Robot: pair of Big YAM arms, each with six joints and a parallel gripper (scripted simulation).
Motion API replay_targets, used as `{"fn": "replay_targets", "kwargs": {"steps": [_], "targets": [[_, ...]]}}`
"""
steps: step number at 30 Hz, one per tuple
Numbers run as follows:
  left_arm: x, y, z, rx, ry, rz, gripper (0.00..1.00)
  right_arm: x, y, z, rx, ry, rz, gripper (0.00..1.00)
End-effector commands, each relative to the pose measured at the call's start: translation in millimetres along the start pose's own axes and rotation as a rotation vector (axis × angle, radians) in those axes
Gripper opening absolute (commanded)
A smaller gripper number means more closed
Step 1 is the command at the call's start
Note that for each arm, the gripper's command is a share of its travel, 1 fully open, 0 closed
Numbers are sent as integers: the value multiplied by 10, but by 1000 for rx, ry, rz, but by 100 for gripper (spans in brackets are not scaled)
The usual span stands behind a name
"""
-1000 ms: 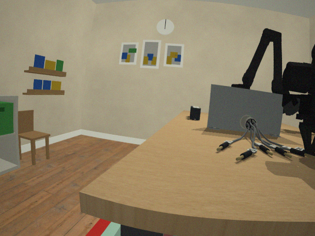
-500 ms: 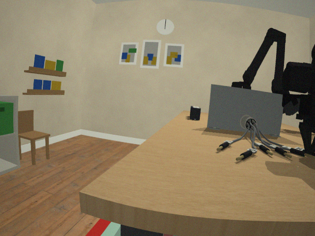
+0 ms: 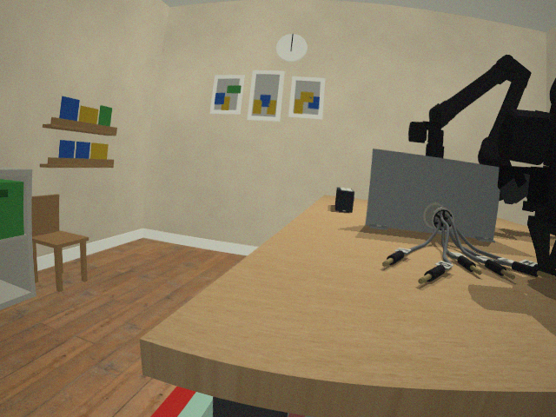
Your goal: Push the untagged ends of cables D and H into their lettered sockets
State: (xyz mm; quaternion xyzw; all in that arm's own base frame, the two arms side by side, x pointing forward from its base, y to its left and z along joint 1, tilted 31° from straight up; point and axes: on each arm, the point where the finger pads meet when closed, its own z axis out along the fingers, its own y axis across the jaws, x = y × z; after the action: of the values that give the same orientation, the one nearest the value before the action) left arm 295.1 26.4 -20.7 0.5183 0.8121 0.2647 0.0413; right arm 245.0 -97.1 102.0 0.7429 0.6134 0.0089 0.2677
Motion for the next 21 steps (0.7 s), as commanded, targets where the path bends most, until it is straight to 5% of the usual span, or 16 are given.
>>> {"fn": "replay_targets", "kwargs": {"steps": [1, 8, 21], "targets": [[-6, 12, 1, -2, -3, -2, 5, 71, 352, -35, -30, 6, 43, 5], [-6, 12, 1, -2, -3, -2, 5, 416, 1061, 235, -28, 7, 35, 5], [-6, 12, 1, -2, -3, -2, 5, 843, 1904, 569, -28, 7, -12, 5]]}}
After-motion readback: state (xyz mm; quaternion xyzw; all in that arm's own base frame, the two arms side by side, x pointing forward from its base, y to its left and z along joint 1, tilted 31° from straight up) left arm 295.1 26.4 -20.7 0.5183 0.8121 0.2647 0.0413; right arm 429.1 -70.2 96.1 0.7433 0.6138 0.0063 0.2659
